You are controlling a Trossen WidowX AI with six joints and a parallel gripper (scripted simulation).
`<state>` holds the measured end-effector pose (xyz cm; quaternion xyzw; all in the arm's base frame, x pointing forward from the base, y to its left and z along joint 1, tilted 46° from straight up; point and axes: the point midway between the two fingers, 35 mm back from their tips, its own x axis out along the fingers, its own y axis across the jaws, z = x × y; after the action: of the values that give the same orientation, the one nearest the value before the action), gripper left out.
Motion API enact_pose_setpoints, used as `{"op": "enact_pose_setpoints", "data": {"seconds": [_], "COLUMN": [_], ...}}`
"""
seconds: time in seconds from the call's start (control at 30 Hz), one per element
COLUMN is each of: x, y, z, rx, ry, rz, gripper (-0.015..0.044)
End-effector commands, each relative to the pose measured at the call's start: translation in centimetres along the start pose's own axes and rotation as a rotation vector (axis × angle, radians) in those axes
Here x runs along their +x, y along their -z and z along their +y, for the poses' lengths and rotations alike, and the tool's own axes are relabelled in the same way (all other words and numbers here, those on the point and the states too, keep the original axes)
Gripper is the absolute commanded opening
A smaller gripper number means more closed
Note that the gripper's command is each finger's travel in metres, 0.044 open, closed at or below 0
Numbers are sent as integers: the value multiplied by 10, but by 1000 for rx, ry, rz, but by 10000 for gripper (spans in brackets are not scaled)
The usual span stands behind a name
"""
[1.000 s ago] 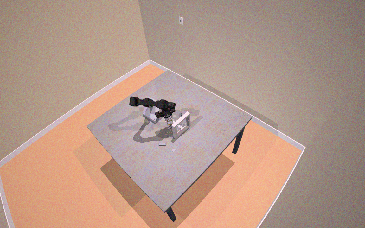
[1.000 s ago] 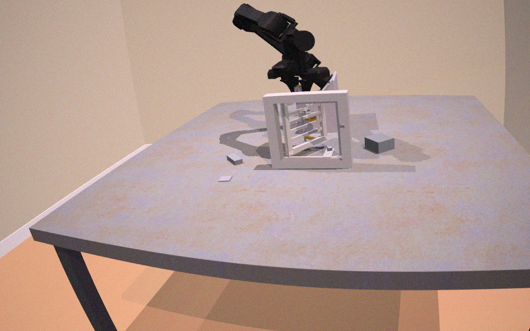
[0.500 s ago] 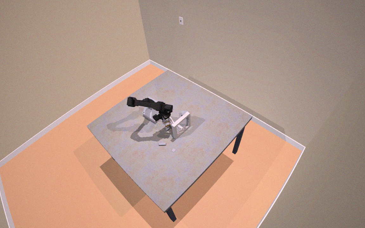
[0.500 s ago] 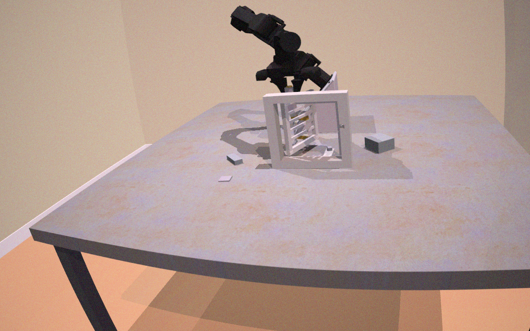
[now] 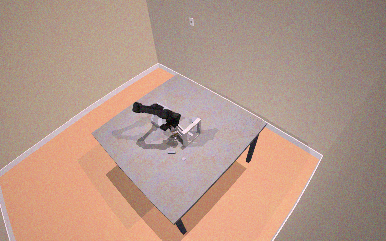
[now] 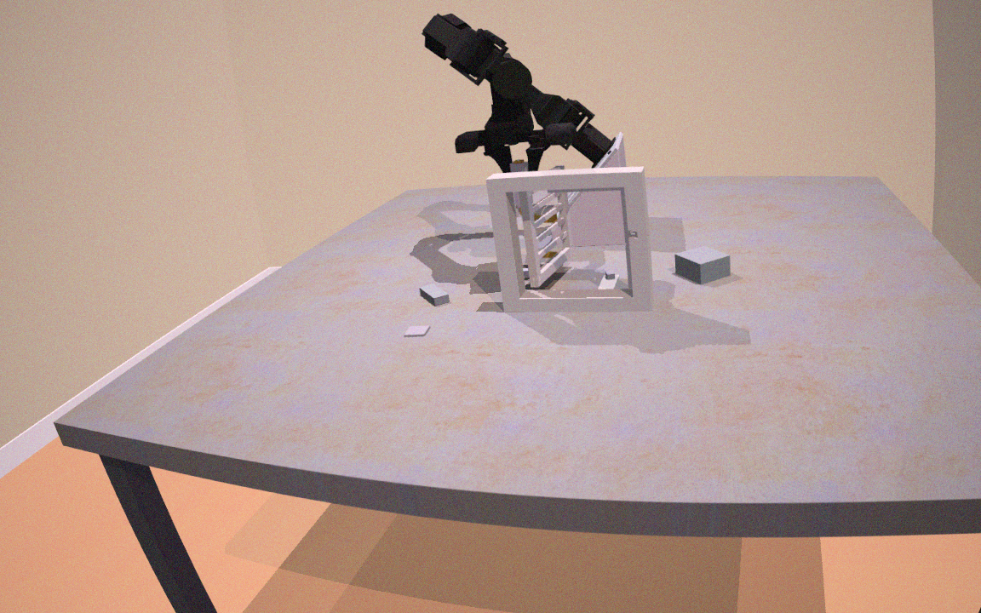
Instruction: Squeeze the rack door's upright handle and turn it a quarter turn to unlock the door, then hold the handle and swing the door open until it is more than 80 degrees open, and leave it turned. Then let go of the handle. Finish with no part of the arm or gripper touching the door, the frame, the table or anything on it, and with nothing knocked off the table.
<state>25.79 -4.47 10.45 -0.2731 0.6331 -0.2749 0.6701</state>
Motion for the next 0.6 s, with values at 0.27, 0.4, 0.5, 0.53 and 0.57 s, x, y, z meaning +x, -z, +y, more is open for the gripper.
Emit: {"op": "enact_pose_setpoints", "data": {"seconds": [0.27,0.4,0.5,0.53,0.57], "x": [0,0,0,0,0], "y": [-5,-5,-5,-5,-5], "z": [-19,-19,-19,-19,-19], "rx": [-144,-144,-144,-144,-144], "ry": [5,5,5,5,5], "rz": [-1,-1,-1,-1,-1], "gripper": [22,22,22,22,22]}}
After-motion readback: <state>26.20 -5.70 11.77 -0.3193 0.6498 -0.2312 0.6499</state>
